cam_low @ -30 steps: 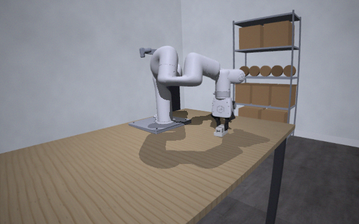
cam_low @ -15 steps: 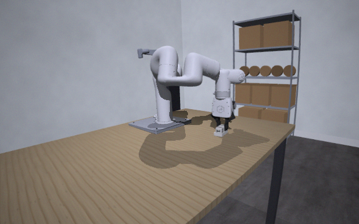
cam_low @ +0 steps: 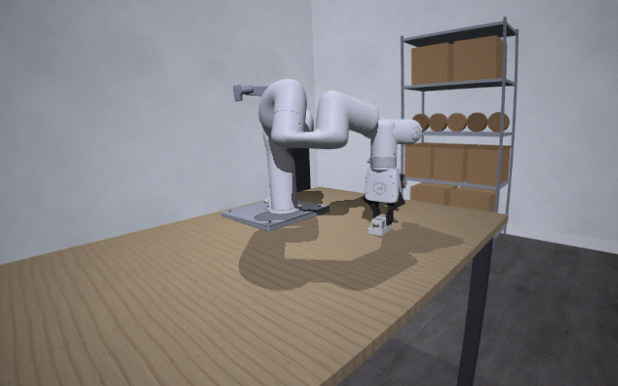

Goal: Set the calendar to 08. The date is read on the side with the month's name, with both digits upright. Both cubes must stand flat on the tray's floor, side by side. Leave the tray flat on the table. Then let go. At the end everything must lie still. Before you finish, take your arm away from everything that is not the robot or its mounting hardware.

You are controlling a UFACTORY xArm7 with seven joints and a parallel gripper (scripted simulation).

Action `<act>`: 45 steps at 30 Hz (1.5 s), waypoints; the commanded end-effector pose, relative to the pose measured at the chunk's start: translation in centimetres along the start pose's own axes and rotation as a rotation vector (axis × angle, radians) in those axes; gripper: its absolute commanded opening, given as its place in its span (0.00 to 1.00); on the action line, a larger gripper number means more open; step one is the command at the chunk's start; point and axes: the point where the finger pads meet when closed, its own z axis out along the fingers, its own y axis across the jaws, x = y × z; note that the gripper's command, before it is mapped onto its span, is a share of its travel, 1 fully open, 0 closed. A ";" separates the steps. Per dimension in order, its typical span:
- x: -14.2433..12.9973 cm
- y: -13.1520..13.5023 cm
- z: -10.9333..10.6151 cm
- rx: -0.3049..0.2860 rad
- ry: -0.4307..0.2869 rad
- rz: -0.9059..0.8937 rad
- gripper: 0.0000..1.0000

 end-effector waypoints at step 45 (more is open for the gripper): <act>0.0 0.1 -0.1 -0.003 0.000 0.000 0.49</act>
